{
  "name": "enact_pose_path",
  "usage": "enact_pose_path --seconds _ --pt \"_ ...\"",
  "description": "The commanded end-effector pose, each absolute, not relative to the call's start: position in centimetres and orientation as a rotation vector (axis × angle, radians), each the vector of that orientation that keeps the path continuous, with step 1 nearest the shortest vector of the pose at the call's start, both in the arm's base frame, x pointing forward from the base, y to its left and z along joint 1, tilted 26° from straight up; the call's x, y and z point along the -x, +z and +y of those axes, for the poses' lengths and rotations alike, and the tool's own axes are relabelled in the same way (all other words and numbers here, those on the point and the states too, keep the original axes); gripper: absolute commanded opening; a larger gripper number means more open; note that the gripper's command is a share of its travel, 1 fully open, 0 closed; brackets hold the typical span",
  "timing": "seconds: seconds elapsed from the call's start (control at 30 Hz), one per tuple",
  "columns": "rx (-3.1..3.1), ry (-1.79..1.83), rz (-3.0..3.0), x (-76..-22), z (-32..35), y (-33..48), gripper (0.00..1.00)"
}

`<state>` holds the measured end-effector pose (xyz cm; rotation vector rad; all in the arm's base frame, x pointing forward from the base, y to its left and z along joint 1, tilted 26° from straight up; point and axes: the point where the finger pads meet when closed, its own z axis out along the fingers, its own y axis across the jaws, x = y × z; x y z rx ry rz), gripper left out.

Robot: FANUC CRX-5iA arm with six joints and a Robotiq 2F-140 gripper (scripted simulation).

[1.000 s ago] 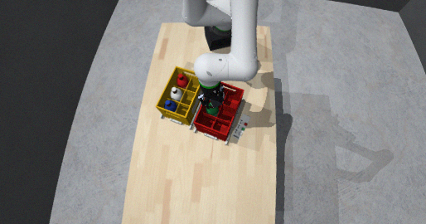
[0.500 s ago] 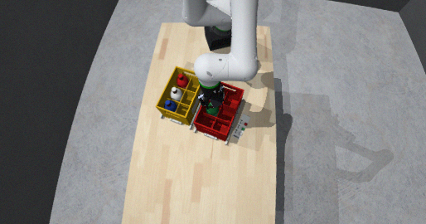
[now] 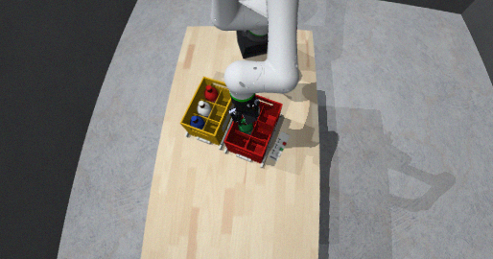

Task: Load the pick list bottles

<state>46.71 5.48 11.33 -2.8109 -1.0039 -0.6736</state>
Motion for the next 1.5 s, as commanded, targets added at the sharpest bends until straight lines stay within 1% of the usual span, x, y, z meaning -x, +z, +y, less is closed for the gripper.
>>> enact_pose_path --seconds 0.0,1.03,1.47 --pt "2.811 -0.677 -1.003 -46.5 5.3 12.2 0.44" --pt "2.811 -0.677 -1.003 -43.8 3.7 18.6 0.44" --pt "2.811 -0.677 -1.004 -42.1 -0.1 17.0 0.44"
